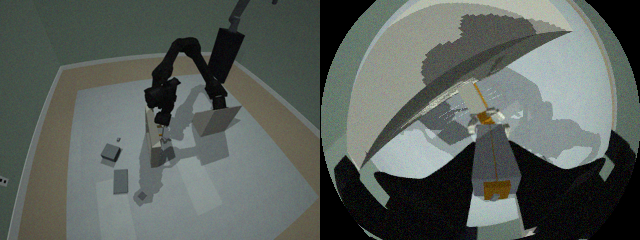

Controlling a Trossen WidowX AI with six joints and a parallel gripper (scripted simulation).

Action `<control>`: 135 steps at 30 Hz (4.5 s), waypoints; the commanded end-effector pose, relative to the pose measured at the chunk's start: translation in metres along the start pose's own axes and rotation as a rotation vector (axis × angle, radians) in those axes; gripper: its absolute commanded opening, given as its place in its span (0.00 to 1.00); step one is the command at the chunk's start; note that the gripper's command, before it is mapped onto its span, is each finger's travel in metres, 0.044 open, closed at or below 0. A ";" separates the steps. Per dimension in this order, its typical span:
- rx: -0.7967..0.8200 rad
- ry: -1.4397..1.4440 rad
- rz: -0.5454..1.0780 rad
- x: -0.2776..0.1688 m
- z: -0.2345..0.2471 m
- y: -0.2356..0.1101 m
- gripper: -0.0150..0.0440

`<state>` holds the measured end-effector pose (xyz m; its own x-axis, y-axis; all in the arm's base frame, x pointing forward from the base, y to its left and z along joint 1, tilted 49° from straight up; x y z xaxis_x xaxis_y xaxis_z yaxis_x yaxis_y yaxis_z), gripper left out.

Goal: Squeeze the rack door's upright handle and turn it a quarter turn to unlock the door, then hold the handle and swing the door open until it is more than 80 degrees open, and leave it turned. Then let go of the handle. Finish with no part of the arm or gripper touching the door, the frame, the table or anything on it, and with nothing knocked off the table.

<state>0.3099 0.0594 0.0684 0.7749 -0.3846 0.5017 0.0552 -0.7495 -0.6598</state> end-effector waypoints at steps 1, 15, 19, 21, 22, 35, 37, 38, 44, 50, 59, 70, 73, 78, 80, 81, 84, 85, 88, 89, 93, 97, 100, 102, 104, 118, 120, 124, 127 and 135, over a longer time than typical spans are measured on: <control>0.001 0.218 -0.002 0.000 0.000 0.000 0.29; 0.002 0.908 -0.001 0.000 0.000 0.000 0.29; 0.002 1.105 -0.001 0.000 0.000 0.000 0.29; 0.002 1.204 -0.001 0.000 0.000 0.000 0.29; 0.002 1.253 -0.001 0.000 0.000 0.000 0.29; 0.002 1.474 -0.001 0.000 0.000 0.000 0.29; 0.002 1.474 -0.001 0.000 0.000 0.000 0.29; 0.002 1.474 -0.001 0.000 0.000 0.000 0.29; 0.002 1.474 -0.001 0.000 0.000 0.000 0.38; 0.002 1.474 -0.001 0.000 0.000 0.000 0.65; 0.002 1.251 -0.001 0.000 0.000 0.000 0.75; 0.001 0.706 -0.002 0.000 0.000 0.000 0.75; 0.001 0.558 -0.002 0.000 0.000 0.000 0.75; 0.001 0.310 -0.002 0.000 0.000 0.000 0.75; 0.001 0.211 -0.002 0.000 0.000 0.000 0.75; 0.001 0.161 -0.002 0.000 0.000 0.000 0.75; 0.001 0.013 -0.002 0.000 0.000 0.000 0.75; 0.001 -0.037 -0.002 0.000 0.000 0.000 0.75; 0.001 -0.185 -0.002 0.000 0.000 0.000 0.75; 0.001 -0.235 -0.002 0.000 0.000 0.000 0.75; 0.000 -0.433 -0.002 0.000 0.000 0.000 0.75; 0.000 -0.631 -0.002 0.000 0.000 0.000 0.75; 0.000 -0.780 -0.002 0.000 0.000 0.000 0.75; 0.000 -0.879 -0.002 0.000 0.000 0.000 0.75; 0.000 -0.978 -0.002 0.000 0.000 0.000 0.75; -0.001 -1.672 -0.002 0.000 0.000 0.000 0.75; -0.001 -1.771 -0.002 0.000 0.000 0.000 0.75; -0.001 -1.969 -0.002 0.000 0.000 0.000 0.75; -0.002 -2.118 -0.002 0.000 0.000 0.000 0.75; -0.002 -2.191 -0.002 0.000 0.000 0.000 0.75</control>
<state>0.3099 0.0591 0.0682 0.0925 0.6615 -0.7442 0.0552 -0.7496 -0.6595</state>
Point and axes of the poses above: the point midway between the two fingers, 35 mm back from their tips, its own y axis out along the fingers, its own z axis across the jaws, x = y × z, the point moved 7 cm from there along -y, back along the fingers, and after that the axes turned 9 degrees about y, right-handed, at the moved point
